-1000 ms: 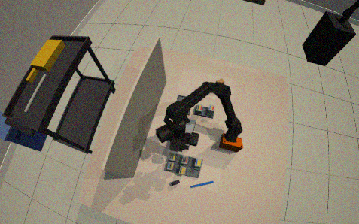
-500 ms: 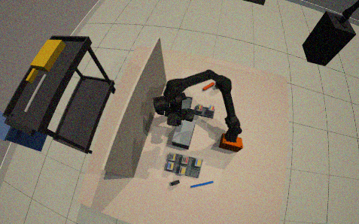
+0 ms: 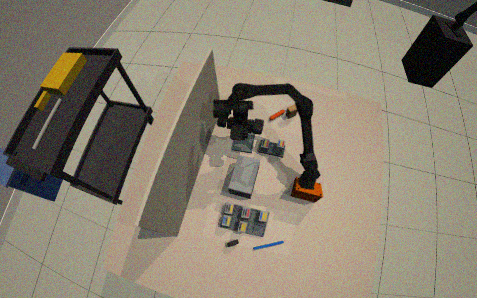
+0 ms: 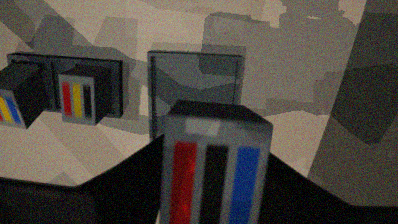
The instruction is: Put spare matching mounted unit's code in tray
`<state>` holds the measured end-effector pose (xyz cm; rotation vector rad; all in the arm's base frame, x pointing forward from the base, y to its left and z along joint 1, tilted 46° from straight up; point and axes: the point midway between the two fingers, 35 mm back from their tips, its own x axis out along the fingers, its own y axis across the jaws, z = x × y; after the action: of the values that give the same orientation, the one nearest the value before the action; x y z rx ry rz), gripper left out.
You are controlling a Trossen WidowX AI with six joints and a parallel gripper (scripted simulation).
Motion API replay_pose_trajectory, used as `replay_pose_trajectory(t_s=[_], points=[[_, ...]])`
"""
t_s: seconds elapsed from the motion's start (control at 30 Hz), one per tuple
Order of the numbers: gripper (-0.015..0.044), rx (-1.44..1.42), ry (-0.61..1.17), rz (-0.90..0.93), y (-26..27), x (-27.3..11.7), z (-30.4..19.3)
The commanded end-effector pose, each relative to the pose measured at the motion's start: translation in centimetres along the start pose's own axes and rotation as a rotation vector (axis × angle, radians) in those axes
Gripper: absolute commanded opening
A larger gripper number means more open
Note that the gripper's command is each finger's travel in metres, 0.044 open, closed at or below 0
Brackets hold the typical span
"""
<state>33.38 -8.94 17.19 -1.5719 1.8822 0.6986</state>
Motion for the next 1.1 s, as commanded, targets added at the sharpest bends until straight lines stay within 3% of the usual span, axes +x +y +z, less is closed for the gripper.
replay_pose_trajectory(t_s=[0.0,1.07], points=[[0.0000,0.001,0.041,0.003,0.7,0.0,-3.7],[0.0000,0.001,0.039,0.004,0.4,1.7,-3.8]])
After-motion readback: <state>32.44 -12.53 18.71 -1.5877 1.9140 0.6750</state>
